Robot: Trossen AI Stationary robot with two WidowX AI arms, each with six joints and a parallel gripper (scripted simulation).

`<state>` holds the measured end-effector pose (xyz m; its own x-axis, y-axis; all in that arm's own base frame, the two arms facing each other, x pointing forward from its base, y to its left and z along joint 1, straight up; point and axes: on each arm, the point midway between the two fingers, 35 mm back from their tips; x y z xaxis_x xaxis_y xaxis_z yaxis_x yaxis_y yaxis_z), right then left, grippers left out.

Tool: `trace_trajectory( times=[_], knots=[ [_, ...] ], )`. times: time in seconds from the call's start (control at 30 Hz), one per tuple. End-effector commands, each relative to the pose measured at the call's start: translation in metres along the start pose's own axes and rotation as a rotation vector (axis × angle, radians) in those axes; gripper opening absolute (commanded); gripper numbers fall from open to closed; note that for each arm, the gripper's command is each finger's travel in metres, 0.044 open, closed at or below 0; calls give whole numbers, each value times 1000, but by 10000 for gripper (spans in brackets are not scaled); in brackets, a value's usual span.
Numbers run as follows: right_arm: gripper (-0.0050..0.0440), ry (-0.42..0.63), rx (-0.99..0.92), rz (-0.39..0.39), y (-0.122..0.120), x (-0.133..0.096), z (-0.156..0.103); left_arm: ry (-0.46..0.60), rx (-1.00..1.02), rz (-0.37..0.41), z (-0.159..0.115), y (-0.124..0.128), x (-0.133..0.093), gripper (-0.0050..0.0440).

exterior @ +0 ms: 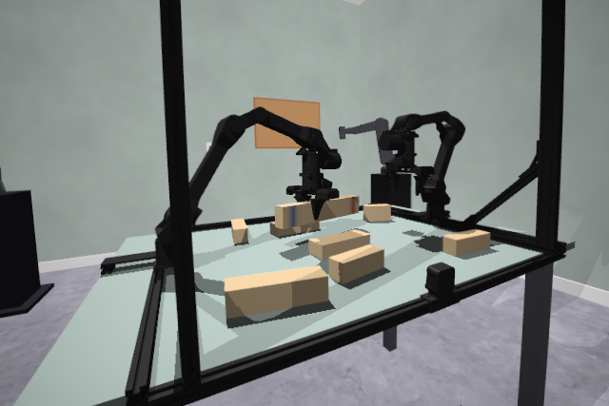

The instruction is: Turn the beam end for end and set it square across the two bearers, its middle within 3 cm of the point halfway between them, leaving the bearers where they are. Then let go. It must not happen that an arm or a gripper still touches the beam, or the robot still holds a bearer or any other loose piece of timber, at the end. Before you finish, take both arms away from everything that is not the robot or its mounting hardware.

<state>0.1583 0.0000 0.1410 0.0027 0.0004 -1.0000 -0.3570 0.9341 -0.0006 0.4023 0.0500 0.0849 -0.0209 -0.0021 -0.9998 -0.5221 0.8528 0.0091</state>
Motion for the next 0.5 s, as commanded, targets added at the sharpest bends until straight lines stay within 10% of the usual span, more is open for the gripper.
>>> trace_trajectory(
  times=[0.0, 0.47],
  knots=[
    [440, 3, 5, 1, 0, 0, -1, -19, -41, -10, 1, -2, -7, 0],
    [440, 3, 5, 1, 0, 0, -1, -18, -169, -11, 1, -4, -7, 0]
  ],
)
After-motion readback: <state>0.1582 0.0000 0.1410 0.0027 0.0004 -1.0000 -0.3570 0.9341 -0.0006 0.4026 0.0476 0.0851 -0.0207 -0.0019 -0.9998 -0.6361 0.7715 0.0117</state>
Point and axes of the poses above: on each arm, the point midway between the two fingers, 35 mm back from their tips, its own x axis out along the fingers, its own y axis across the jaws, z = x × y, and after that the axes turned 14 degrees about -x, right-handed
